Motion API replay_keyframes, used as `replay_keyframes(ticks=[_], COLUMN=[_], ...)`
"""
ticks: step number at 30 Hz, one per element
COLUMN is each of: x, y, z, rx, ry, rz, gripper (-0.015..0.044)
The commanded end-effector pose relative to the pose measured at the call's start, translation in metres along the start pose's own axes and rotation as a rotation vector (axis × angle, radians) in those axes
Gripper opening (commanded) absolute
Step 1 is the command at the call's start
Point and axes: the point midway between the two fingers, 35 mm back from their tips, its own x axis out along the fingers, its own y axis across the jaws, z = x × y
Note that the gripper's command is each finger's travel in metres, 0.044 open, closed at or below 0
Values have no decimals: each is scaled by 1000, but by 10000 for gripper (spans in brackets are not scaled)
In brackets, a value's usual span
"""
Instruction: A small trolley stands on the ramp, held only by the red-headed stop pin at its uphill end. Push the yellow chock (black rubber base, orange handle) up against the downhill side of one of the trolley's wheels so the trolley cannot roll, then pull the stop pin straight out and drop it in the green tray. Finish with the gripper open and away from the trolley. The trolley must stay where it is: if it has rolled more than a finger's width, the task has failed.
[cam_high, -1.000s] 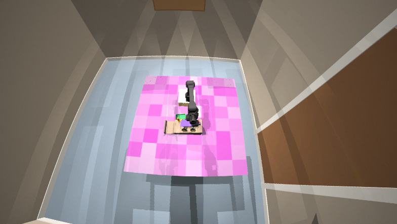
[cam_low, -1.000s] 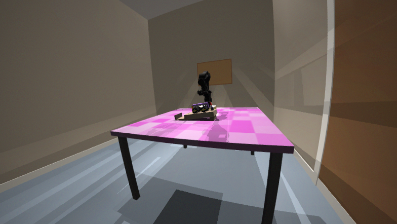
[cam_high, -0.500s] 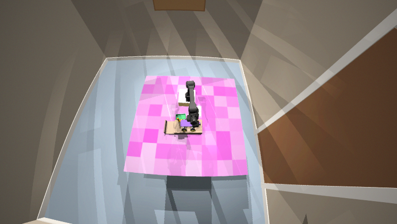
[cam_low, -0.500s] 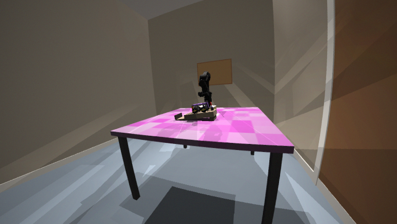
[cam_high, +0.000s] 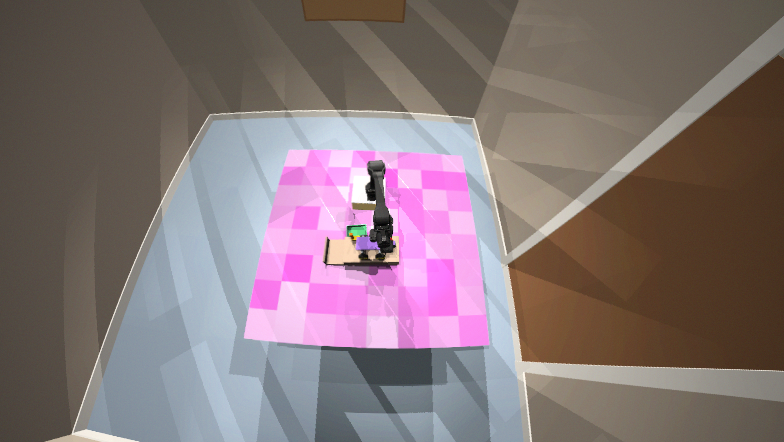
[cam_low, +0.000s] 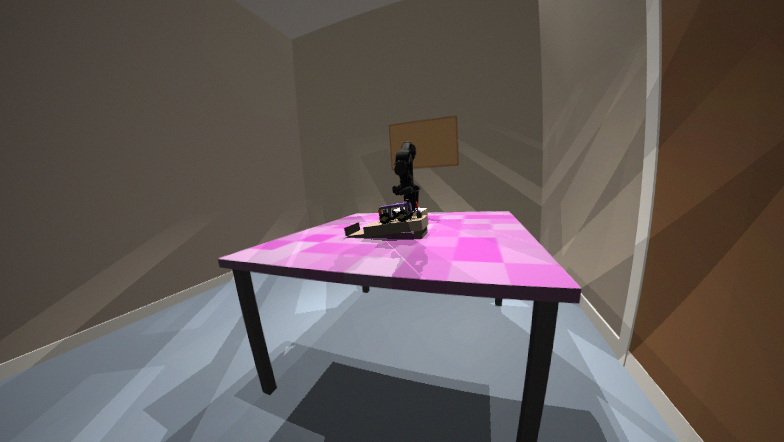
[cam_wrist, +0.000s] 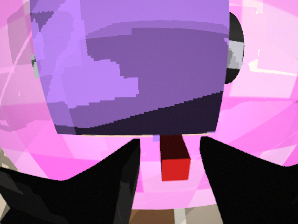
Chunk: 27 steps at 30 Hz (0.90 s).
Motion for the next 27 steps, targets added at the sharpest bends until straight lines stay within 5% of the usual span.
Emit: replay_keyframes(ticks=[1, 9, 14, 27], x=[7, 16, 12, 9], y=[0, 0, 0, 0], z=[-1, -2, -1, -1], rx=[3, 3, 0, 2], ry=[3, 3, 1, 2], rz=[0, 0, -1, 0], gripper=[190, 190, 59, 0])
